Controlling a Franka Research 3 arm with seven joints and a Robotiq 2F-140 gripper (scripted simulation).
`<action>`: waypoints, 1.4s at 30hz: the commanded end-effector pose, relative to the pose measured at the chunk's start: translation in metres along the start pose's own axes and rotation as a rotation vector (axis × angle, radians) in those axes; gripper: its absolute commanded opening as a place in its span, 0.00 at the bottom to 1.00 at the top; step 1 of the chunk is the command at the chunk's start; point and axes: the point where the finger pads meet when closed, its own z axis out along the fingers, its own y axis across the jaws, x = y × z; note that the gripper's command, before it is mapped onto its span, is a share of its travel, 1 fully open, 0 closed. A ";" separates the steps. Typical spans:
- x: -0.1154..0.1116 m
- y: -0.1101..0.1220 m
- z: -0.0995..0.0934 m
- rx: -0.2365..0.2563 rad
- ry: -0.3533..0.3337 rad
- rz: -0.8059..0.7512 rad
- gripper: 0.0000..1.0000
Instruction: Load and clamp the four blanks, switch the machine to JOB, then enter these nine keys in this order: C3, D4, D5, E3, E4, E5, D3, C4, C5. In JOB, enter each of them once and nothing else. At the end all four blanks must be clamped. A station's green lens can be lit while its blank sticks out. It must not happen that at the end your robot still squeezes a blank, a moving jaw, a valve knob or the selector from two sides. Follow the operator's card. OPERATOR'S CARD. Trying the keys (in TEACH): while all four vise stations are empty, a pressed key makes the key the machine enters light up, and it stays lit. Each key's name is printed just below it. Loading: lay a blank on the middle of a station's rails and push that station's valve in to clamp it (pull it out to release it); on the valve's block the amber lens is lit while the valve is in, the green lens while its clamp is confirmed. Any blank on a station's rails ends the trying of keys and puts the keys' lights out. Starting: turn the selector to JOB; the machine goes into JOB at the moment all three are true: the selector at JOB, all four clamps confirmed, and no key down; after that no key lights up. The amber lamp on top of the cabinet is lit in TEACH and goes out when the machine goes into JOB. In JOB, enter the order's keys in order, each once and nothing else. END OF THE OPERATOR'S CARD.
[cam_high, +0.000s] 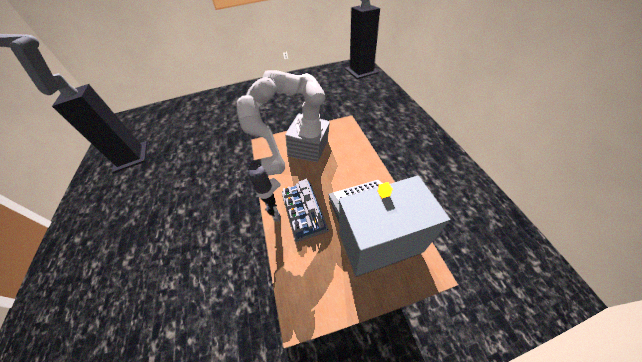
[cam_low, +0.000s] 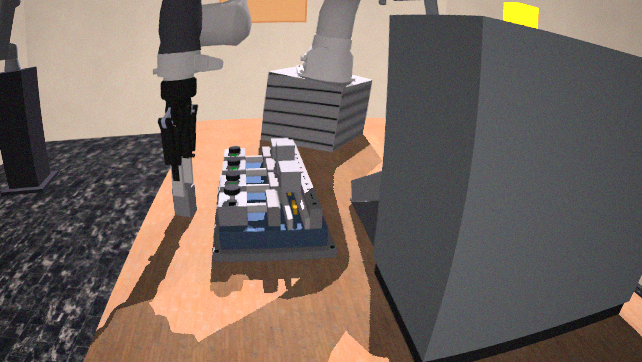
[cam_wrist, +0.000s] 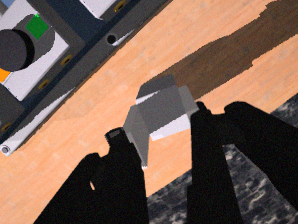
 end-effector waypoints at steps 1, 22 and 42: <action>0.000 0.000 0.001 -0.001 0.000 0.002 0.00; 0.000 0.000 -0.073 -0.001 0.000 0.002 0.00; 0.000 0.000 -0.162 -0.001 0.000 0.002 0.00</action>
